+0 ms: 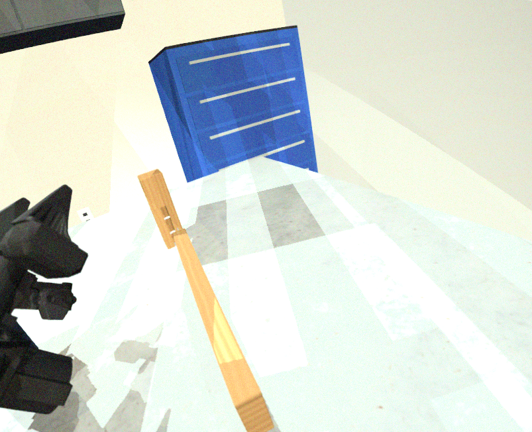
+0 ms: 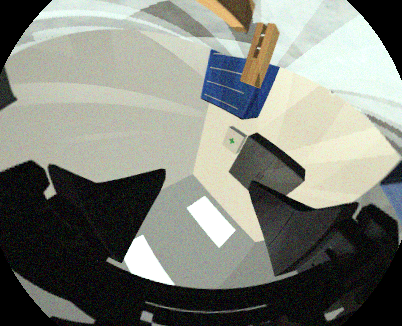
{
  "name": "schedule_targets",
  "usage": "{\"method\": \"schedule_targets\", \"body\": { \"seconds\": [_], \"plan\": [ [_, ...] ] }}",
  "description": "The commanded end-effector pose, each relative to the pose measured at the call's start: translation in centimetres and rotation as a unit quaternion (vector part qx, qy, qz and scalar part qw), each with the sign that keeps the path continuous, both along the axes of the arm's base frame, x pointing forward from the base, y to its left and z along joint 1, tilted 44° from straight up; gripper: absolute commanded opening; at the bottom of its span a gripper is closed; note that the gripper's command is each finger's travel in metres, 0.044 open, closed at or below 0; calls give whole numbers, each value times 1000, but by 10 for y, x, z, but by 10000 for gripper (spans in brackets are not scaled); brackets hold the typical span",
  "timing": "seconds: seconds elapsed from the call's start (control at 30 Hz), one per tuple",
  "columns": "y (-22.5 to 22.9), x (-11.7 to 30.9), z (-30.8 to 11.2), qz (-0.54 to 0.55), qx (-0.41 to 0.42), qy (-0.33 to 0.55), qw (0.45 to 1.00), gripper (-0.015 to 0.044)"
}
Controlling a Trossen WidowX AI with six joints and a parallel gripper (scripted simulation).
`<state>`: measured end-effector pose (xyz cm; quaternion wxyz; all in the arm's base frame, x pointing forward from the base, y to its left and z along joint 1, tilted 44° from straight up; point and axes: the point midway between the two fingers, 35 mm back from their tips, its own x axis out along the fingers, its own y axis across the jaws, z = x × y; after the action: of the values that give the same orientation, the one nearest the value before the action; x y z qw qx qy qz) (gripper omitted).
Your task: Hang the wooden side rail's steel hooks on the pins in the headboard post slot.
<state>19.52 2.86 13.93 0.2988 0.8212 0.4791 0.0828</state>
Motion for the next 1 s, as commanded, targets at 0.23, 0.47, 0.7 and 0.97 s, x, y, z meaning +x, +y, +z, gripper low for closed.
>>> {"method": "schedule_targets", "body": {
  "seconds": [0.23,0.47,0.7,0.97],
  "plan": [
    [28,-14,-43,141,-60,113,982,440],
    [41,-31,-113,212,-199,333,897,440],
    [39,-19,-184,94,-413,468,776,440],
    [56,26,-224,-181,-515,427,721,440]
  ]
}}
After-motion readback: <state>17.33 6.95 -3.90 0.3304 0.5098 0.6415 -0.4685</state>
